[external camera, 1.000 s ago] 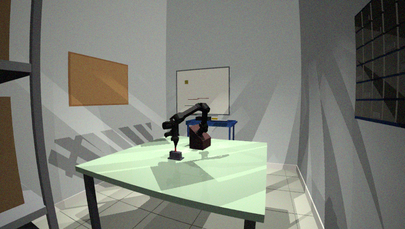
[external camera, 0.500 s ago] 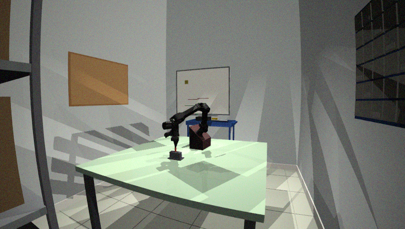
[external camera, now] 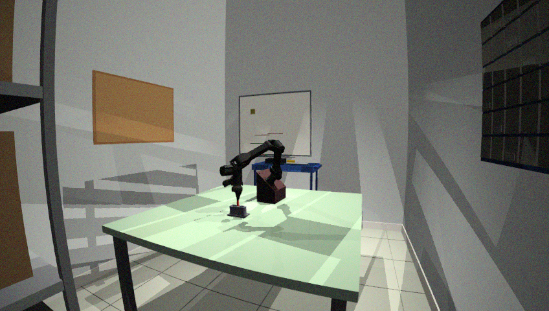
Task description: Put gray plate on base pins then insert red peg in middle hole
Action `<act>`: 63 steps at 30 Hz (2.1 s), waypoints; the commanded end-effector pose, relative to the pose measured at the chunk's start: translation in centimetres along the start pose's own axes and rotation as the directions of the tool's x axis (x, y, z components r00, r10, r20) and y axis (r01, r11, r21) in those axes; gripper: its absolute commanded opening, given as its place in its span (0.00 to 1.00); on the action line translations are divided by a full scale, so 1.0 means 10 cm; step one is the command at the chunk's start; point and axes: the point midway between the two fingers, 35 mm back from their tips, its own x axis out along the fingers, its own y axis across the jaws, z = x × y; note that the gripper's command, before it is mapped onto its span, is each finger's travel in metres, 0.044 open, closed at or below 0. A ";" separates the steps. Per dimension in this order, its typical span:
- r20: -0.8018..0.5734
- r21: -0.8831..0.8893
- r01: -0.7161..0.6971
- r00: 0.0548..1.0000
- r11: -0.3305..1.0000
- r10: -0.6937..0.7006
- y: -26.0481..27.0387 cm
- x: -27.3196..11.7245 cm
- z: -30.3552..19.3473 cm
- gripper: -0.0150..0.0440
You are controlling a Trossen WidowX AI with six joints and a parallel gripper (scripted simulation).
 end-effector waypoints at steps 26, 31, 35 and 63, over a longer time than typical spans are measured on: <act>0.000 0.005 -0.004 1.000 1.000 0.004 -0.01 -0.10 0.00 0.51; 0.000 0.005 -0.004 1.000 1.000 0.004 -0.01 -0.14 0.00 0.51; 0.000 0.005 -0.004 1.000 1.000 0.004 -0.01 -0.16 0.00 0.51; 0.000 0.005 -0.004 1.000 1.000 0.004 -0.02 -0.34 -0.02 0.51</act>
